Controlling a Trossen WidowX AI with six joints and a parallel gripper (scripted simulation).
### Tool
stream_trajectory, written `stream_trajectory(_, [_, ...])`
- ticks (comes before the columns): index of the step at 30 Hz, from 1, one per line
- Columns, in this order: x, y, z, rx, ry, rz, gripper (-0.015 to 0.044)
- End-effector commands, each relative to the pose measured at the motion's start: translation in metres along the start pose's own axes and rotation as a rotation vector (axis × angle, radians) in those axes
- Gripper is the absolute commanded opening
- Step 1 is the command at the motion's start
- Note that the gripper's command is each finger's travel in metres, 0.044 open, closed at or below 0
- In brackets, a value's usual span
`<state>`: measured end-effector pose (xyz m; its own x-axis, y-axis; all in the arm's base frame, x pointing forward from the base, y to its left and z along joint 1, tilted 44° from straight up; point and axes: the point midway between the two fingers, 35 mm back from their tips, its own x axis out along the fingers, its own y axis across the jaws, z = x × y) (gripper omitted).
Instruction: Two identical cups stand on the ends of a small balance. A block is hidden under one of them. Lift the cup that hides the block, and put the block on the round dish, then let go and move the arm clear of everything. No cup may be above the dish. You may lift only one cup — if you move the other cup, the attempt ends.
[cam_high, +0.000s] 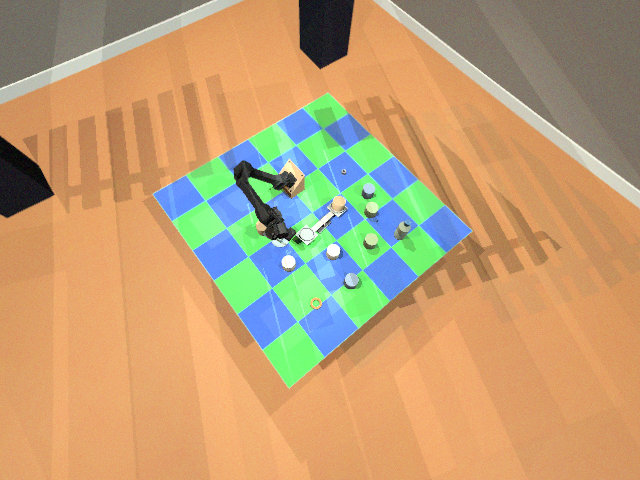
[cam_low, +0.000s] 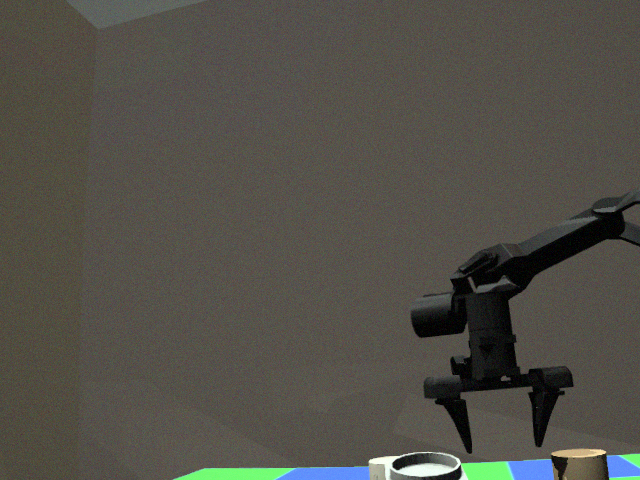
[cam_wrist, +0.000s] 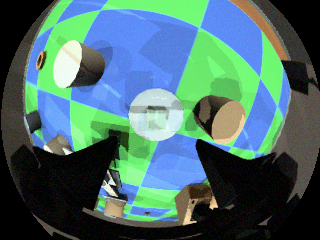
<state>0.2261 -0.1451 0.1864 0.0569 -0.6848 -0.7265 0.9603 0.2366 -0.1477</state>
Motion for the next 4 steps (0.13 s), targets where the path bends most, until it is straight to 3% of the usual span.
stream_trajectory(1, [-0.0288,-0.0009,0.002,0.003,-0.01,0.012,0.044])
stream_trajectory(4, [-0.0309,-0.0011,0.002,0.003,-0.01,0.012,0.044])
